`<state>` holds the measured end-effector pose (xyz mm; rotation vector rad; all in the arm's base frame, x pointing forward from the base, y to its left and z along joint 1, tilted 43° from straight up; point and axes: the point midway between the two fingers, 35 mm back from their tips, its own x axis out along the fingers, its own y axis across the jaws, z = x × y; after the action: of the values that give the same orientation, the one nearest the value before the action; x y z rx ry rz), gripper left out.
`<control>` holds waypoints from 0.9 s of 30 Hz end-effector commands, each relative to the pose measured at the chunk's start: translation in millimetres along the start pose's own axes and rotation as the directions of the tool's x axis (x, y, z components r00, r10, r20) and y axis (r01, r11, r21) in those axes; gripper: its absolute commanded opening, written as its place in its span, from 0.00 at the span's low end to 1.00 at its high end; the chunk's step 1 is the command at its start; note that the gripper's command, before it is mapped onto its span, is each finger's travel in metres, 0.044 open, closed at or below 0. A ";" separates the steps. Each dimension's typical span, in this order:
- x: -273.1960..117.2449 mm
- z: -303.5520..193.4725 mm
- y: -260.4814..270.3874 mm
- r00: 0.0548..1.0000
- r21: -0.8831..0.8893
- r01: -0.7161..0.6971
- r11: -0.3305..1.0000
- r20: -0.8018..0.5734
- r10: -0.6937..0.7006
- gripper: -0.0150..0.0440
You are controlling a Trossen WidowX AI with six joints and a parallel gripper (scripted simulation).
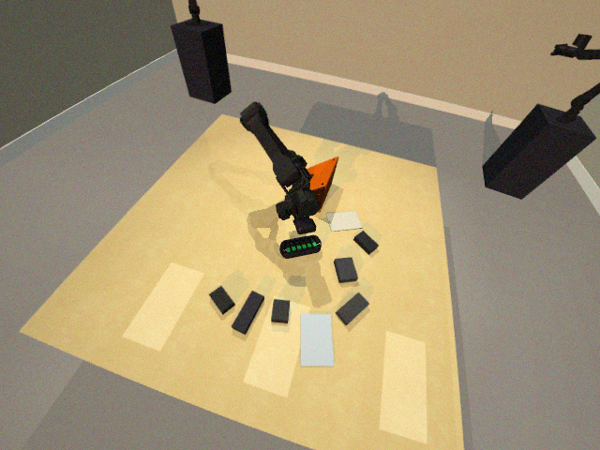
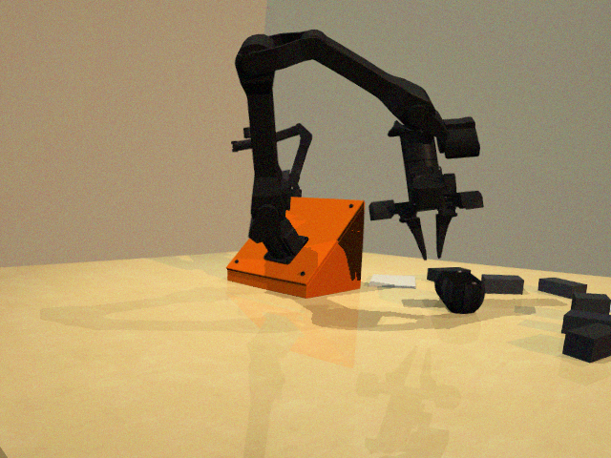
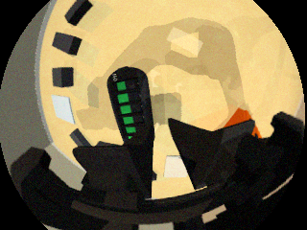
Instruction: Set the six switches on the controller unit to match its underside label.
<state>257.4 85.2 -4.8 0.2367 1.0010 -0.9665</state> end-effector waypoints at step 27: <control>-30.8 0.3 9.0 1.000 0.010 -0.024 1.000 -0.001 0.024 0.25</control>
<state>259.4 107.7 17.9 0.2543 0.9905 -0.9474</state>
